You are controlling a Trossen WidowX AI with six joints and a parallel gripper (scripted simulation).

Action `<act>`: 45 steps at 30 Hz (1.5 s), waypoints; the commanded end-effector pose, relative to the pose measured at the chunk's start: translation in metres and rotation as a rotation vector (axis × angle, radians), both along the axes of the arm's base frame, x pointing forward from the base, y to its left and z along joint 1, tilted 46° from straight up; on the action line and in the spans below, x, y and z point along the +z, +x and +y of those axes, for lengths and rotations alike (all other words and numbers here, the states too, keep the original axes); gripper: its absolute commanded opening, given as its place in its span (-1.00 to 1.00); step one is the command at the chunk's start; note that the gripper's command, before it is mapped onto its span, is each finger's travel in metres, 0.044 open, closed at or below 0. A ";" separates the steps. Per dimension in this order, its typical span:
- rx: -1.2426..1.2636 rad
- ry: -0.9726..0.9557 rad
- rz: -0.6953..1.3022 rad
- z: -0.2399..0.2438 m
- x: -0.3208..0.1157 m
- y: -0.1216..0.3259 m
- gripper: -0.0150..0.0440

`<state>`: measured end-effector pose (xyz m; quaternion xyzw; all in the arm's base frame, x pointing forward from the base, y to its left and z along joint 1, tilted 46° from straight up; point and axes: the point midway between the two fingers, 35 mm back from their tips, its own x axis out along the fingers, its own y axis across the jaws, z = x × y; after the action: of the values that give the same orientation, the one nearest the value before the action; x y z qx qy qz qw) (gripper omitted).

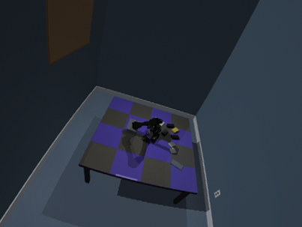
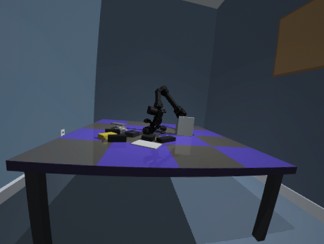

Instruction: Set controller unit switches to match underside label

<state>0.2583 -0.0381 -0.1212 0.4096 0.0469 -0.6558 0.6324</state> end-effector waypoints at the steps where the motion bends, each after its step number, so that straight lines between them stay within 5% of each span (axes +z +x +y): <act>1: 0.005 -0.003 -0.005 0.000 0.001 0.004 -0.49; 33: 0.006 -0.002 -0.006 -0.009 0.007 0.026 -0.49; 39: 0.005 -0.004 -0.006 0.039 0.035 0.001 -0.49; 45: -0.018 0.005 0.003 0.037 0.044 0.005 -0.49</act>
<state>0.2586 0.0008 -0.0846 0.4041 0.0494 -0.6532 0.6384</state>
